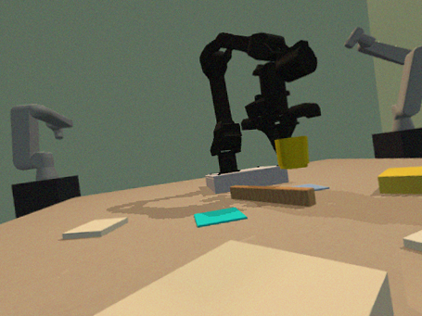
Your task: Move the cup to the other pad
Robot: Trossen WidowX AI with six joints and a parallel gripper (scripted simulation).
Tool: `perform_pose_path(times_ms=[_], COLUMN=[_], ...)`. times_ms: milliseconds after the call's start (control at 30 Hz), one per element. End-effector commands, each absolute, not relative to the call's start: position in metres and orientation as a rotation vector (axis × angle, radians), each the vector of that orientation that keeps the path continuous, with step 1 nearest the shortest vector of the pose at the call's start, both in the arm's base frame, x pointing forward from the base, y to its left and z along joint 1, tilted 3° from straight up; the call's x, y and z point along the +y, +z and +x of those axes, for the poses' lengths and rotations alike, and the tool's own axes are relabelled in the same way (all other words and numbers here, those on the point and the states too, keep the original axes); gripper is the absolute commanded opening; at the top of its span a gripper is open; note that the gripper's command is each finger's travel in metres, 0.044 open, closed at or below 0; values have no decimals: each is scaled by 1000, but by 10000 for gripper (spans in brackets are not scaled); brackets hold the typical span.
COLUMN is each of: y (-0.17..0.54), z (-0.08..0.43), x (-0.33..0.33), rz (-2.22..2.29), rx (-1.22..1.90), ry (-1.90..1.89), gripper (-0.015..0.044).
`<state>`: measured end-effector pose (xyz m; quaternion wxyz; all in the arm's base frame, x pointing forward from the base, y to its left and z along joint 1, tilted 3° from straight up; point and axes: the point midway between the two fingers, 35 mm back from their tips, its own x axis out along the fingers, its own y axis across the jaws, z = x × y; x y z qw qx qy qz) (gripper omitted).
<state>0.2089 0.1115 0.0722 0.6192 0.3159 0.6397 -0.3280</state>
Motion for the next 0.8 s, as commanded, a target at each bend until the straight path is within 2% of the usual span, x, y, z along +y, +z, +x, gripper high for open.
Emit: perform_pose_path(times_ms=[0,767], y=[73,72], z=[214,237], x=[107,71], rz=[729,729], rx=[1467,1463], ry=[-749,-746], gripper=[0,0])
